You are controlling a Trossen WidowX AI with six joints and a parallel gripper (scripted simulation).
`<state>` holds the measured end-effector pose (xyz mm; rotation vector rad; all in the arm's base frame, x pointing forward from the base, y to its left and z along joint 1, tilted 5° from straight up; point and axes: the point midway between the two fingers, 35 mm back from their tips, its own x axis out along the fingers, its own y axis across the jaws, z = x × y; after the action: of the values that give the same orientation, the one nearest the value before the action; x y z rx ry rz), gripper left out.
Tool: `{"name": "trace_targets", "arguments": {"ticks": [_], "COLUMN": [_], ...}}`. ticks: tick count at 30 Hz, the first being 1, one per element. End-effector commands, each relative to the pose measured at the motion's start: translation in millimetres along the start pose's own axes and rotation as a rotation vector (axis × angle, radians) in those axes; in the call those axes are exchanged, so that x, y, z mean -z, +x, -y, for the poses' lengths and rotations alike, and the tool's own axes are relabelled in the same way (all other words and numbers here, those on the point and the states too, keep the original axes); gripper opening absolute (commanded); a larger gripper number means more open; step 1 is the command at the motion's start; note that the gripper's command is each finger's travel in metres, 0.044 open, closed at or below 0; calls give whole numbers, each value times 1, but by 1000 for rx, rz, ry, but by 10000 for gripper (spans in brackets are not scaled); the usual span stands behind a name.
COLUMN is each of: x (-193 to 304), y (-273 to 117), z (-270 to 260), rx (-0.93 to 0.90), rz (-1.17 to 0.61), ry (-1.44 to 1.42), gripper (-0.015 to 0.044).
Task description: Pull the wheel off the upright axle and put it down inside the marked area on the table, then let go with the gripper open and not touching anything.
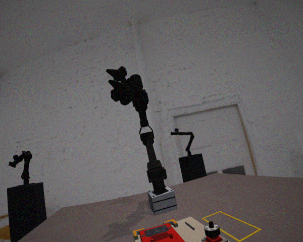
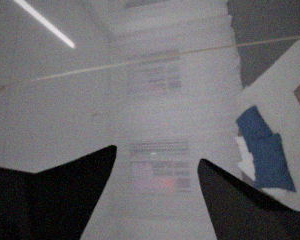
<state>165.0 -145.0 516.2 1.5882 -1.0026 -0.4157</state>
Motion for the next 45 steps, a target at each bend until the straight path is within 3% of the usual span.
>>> {"name": "trace_targets", "arguments": {"ticks": [1, 8, 15, 25, 32, 45], "x": [35, 78, 109, 119, 106, 104], "y": [26, 39, 23, -49, -112, -107], "z": [63, 164, 270, 405, 465, 467], "rx": [194, 459, 697, 965, 1071, 1073], "rz": [-100, -321, -650, -1323, -1858, -1871], "ry": [-272, -699, -1124, -1624, -1792, -1795], "gripper": [300, 300, 300, 300, 300, 300]}}
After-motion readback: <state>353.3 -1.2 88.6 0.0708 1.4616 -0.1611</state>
